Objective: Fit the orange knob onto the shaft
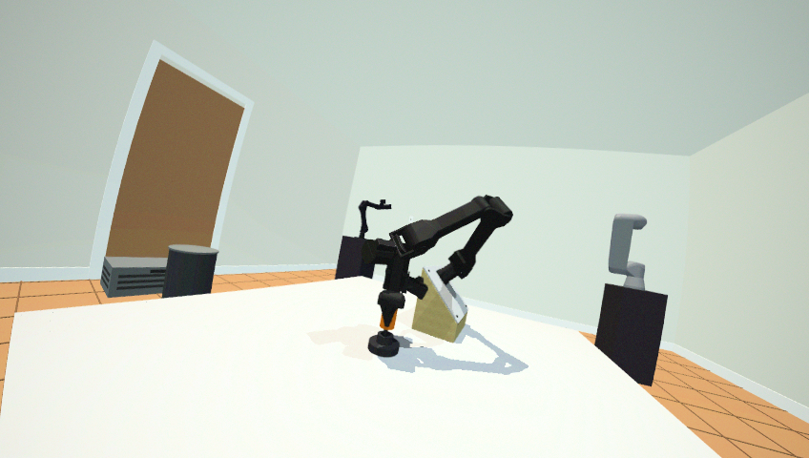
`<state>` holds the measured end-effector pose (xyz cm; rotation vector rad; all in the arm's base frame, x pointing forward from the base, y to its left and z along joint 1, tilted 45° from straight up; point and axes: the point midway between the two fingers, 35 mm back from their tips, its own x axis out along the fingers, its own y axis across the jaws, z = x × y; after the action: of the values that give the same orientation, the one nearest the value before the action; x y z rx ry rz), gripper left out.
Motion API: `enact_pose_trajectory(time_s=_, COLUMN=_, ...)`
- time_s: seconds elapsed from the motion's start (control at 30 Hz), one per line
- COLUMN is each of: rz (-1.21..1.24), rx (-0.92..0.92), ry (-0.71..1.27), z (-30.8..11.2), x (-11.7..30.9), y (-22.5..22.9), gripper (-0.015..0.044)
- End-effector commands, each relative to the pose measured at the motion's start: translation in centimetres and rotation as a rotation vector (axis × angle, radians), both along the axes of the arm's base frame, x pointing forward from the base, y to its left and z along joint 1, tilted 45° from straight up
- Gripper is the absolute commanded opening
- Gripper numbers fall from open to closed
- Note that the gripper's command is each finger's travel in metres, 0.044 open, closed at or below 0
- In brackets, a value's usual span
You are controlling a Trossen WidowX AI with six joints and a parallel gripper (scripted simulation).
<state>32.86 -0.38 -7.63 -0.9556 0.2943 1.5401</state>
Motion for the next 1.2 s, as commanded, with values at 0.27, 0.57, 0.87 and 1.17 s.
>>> enact_pose_trajectory(time_s=0.27, rz=-0.657, rx=0.075, ry=0.656, z=-0.25, x=-0.18, y=0.21, gripper=0.0)
enact_pose_trajectory(time_s=0.57, rz=-1.1, rx=0.125, ry=1.098, z=-0.15, x=-0.14, y=0.1, gripper=0.0)
enact_pose_trajectory(time_s=0.87, rz=-1.516, rx=0.172, ry=1.513, z=0.08, x=0.01, y=-0.11, gripper=0.0)
enact_pose_trajectory(time_s=1.17, rz=-1.616, rx=0.184, ry=1.613, z=0.27, x=0.12, y=-0.23, gripper=0.0)
